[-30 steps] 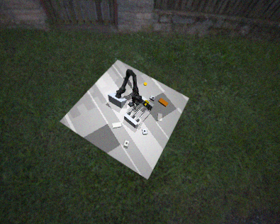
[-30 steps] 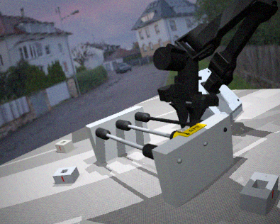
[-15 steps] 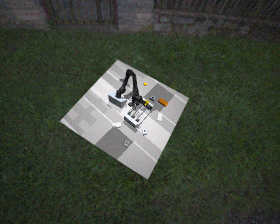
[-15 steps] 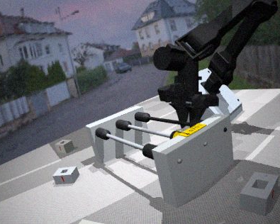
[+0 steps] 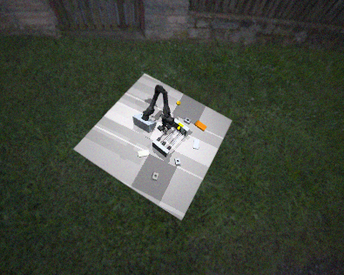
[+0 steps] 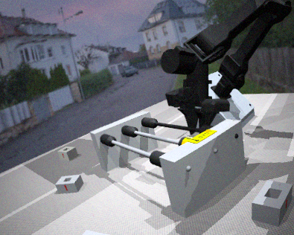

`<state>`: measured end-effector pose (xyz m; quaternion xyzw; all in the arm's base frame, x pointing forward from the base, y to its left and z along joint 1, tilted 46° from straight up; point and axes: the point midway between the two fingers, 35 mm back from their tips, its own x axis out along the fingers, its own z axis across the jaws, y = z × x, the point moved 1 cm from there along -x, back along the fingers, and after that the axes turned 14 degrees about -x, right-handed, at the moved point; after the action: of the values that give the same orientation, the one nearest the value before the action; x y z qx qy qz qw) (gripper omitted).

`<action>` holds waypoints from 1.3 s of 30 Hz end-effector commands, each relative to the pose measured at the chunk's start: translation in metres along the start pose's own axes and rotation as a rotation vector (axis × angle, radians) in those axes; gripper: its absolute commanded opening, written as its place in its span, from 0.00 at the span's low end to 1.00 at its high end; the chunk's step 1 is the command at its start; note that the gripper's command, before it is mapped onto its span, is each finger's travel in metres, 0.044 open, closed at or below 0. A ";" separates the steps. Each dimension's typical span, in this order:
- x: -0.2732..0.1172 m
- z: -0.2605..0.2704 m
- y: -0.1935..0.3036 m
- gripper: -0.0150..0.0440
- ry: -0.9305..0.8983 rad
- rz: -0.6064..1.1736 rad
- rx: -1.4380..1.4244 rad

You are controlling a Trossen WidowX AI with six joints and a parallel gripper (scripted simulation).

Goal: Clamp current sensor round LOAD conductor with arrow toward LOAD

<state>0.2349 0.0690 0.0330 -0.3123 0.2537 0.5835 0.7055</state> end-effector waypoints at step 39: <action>-0.014 0.005 0.053 0.48 0.004 0.005 -0.001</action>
<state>0.1797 0.0701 0.0381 -0.3139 0.2552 0.5848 0.7031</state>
